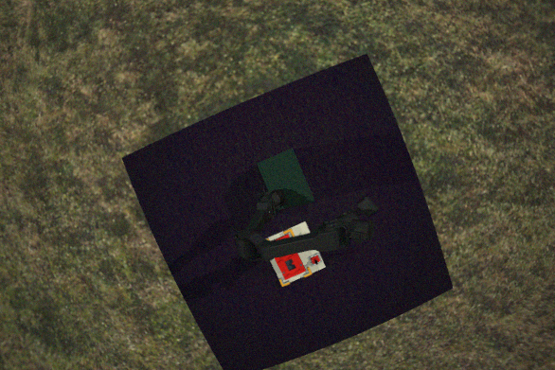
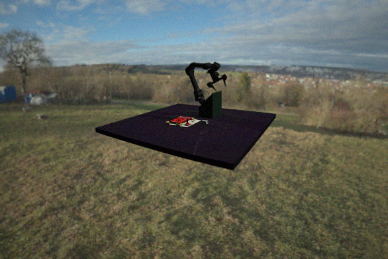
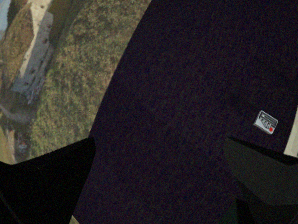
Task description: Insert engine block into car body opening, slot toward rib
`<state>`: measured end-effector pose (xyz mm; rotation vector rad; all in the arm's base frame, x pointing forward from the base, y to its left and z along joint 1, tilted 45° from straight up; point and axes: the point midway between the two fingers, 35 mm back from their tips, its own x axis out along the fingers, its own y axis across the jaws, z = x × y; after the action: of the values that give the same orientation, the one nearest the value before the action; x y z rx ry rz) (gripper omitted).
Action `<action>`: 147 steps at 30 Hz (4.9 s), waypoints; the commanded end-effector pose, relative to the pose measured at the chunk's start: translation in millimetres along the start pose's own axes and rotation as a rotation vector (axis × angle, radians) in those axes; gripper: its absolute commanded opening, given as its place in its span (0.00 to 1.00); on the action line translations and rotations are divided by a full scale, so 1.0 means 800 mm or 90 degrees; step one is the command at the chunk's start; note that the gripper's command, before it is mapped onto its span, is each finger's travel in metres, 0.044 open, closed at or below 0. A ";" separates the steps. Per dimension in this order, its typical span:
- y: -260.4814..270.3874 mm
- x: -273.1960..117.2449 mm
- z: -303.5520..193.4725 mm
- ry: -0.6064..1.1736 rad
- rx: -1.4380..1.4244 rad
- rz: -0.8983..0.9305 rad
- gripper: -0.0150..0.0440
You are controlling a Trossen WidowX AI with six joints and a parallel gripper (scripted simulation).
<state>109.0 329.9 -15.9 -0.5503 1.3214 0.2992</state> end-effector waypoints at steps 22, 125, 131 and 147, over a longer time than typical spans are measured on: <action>-0.102 0.076 0.021 0.016 0.505 -0.170 1.00; -0.306 0.224 -0.034 -0.167 1.253 -0.439 0.25; -0.296 0.210 -0.026 -0.164 1.252 -0.442 0.25; -0.265 0.162 -0.008 -0.160 1.249 -0.456 0.25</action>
<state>242.8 129.9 -103.8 0.6996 0.5804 -1.3778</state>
